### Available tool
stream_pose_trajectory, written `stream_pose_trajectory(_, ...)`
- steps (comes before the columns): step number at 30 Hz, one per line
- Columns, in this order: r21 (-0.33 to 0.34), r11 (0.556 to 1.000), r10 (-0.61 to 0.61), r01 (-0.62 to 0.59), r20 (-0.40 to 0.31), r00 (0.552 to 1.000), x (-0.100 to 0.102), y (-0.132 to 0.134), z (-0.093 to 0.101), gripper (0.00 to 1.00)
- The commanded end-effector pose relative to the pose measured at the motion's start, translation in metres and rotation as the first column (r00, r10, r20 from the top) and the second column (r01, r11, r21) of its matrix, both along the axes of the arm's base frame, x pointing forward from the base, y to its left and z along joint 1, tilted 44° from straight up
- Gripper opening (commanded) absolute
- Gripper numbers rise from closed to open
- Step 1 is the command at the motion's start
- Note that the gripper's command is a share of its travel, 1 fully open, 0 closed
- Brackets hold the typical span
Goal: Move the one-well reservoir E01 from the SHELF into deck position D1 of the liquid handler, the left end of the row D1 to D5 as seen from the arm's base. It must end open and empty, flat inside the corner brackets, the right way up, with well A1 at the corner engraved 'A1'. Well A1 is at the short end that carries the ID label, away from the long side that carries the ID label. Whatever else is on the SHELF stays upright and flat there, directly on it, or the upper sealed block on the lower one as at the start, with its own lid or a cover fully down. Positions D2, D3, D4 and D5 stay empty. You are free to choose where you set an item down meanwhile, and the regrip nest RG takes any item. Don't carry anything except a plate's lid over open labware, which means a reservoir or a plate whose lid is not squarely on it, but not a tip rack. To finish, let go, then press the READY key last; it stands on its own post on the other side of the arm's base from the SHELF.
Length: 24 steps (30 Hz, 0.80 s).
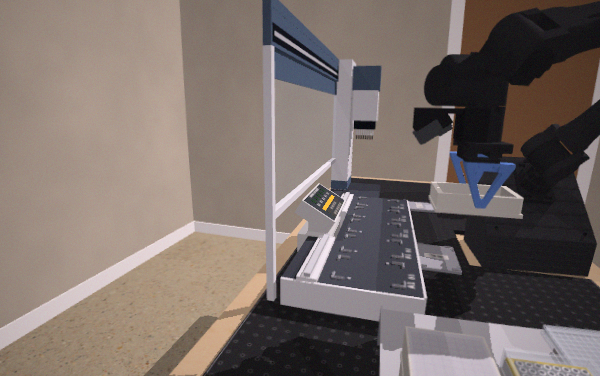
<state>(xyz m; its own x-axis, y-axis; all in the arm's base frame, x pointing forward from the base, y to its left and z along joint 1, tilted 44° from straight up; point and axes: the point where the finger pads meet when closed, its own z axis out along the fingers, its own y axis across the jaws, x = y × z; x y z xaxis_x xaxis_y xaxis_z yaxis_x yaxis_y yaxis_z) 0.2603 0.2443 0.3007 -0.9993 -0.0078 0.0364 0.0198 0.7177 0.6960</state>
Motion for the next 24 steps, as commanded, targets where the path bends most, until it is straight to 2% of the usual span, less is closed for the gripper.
stream_pose_trajectory(1,0.013,1.0,-0.023,0.023,0.033,0.999,0.004,-0.013,0.005,0.0)
stream_pose_trajectory(8,0.008,1.0,-0.023,0.023,0.022,0.999,0.001,-0.022,-0.004,0.0)
stream_pose_trajectory(9,0.02,1.0,-0.023,0.023,0.051,0.998,0.006,-0.022,0.008,0.0)
stream_pose_trajectory(10,0.009,1.0,-0.023,0.023,0.026,0.999,0.002,-0.025,-0.007,0.0)
stream_pose_trajectory(15,0.004,1.0,-0.023,0.023,0.015,1.0,0.002,-0.032,-0.017,0.0)
stream_pose_trajectory(18,0.018,1.0,-0.024,0.023,0.053,0.998,0.011,-0.029,-0.001,0.0)
stream_pose_trajectory(24,0.016,1.0,-0.024,0.023,0.05,0.998,0.01,-0.029,-0.003,0.0)
